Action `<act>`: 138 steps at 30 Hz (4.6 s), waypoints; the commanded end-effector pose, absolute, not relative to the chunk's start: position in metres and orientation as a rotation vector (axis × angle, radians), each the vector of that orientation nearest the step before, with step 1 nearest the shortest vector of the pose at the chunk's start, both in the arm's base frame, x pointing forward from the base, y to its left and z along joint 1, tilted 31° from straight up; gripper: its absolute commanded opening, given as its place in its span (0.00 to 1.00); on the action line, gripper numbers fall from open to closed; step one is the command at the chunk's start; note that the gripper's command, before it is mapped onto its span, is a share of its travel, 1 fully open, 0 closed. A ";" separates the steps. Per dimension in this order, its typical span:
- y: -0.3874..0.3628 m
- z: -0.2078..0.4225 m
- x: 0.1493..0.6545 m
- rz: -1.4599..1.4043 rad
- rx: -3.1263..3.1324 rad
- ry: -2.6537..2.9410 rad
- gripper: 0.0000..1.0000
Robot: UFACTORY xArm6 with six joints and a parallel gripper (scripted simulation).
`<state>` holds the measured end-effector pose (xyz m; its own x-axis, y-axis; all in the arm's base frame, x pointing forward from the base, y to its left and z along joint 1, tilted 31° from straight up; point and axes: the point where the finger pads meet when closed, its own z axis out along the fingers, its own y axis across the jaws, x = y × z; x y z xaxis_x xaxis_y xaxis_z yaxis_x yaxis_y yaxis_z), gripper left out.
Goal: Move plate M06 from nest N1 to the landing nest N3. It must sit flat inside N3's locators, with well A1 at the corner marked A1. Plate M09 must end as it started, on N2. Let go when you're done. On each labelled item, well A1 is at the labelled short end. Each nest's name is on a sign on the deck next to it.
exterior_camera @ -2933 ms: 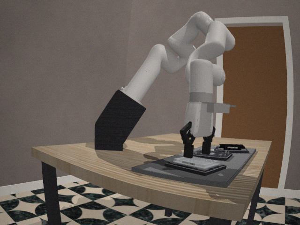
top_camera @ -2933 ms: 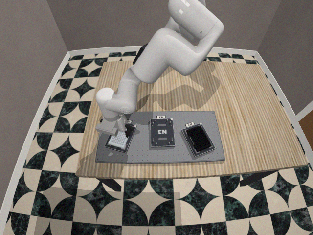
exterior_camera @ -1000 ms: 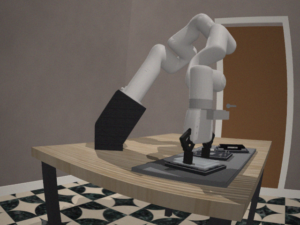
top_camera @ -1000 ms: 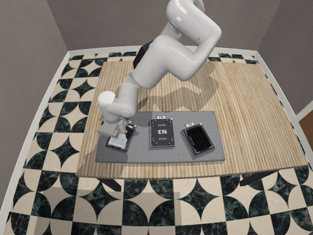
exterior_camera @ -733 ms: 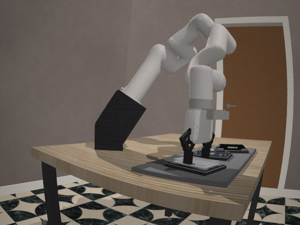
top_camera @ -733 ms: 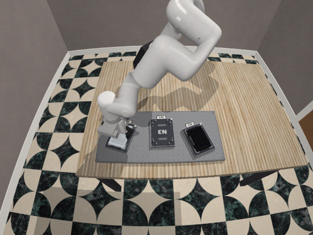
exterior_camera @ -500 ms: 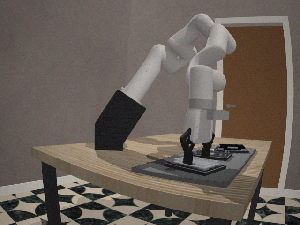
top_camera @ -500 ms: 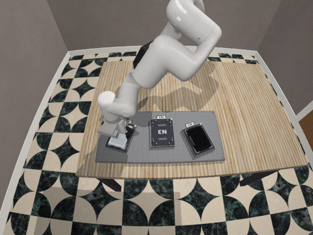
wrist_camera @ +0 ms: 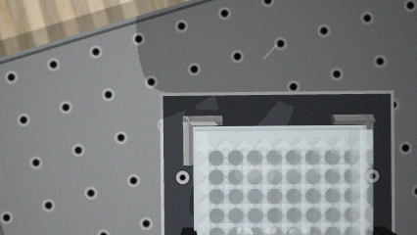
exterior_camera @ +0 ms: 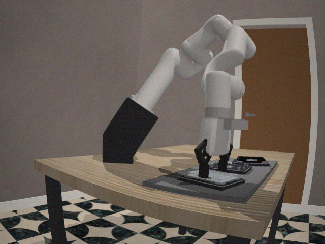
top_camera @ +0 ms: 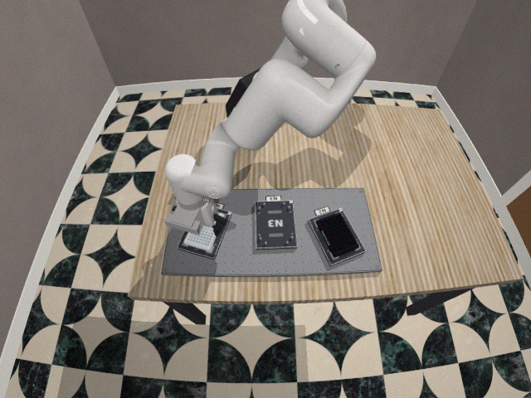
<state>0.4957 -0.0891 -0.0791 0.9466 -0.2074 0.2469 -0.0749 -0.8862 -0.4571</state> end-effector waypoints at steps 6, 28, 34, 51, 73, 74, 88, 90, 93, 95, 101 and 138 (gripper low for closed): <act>-0.090 -0.078 0.497 -0.407 -2.647 0.203 0.00; -0.094 -0.070 0.494 -0.407 -2.647 0.203 0.00; -0.096 -0.067 0.493 -0.407 -2.647 0.203 0.00; -0.099 -0.061 0.491 -0.407 -2.647 0.203 0.00; -0.110 -0.037 0.482 -0.407 -2.647 0.203 0.00; -0.110 -0.037 0.482 -0.407 -2.647 0.203 0.00; -0.119 -0.018 0.475 -0.408 -2.647 0.203 0.00; -0.121 -0.015 0.474 -0.408 -2.647 0.203 0.00; -0.122 -0.014 0.473 -0.408 -2.647 0.203 0.00; -0.123 -0.011 0.472 -0.408 -2.647 0.203 0.00; -0.127 -0.002 0.469 -0.408 -2.648 0.203 0.00; -0.060 0.035 0.443 -0.503 -2.683 -0.199 0.00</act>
<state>0.4478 -0.0774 0.0264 0.9304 0.0575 0.3619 0.2000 -0.9072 -0.3700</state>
